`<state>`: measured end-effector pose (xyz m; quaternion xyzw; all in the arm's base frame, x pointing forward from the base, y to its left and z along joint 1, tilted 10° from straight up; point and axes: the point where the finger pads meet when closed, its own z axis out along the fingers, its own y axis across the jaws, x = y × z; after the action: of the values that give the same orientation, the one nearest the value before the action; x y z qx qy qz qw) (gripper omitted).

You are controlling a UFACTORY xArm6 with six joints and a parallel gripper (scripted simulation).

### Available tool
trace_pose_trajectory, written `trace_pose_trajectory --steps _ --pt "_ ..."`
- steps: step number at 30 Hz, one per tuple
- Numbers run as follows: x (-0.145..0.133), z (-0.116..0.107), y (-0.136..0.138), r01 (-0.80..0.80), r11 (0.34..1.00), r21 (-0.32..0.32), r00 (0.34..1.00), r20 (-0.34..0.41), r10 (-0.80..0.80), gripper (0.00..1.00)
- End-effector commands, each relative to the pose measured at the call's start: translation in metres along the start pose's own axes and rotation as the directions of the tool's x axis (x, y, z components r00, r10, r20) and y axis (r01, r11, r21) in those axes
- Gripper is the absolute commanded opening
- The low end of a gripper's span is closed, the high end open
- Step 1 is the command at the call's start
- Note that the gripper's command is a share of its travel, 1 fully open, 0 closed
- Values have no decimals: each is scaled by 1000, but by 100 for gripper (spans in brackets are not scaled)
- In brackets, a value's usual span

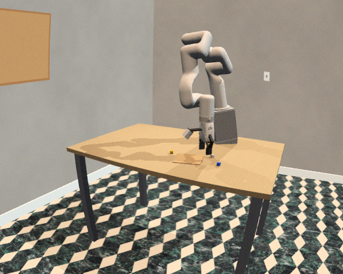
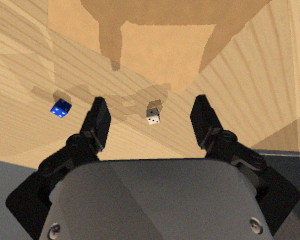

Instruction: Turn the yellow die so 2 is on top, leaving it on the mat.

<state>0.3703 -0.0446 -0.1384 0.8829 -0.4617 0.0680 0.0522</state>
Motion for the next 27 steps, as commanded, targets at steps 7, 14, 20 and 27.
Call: trace_pose_trajectory --steps 7,14,20,27 --pt "6 -1 -34 0 1000 1 1000 -1 0 100" --pt "13 -1 -75 0 1000 1 1000 -1 0 100" --pt "18 -1 -104 0 1000 1 1000 -1 0 100" --pt "19 -1 -115 0 1000 1 1000 -1 0 100"
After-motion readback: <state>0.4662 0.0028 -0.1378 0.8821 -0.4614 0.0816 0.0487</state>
